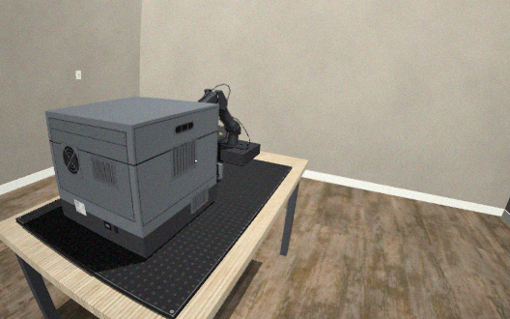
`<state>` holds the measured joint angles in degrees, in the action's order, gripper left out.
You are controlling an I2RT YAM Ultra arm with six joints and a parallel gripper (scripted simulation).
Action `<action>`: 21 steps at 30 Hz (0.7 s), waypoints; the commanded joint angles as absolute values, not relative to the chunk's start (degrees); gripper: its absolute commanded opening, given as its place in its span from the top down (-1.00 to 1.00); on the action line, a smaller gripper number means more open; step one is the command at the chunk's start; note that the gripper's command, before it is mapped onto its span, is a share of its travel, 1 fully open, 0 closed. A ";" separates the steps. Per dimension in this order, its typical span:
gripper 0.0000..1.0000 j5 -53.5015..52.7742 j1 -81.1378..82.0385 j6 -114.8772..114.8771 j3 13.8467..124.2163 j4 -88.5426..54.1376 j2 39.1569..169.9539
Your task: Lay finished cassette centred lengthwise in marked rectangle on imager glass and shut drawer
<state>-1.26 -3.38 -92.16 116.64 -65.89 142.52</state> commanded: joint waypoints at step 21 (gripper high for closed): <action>1.00 -1.86 -3.00 -91.44 115.42 -63.76 142.86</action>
<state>-1.26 -3.38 -92.16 115.63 -64.69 142.96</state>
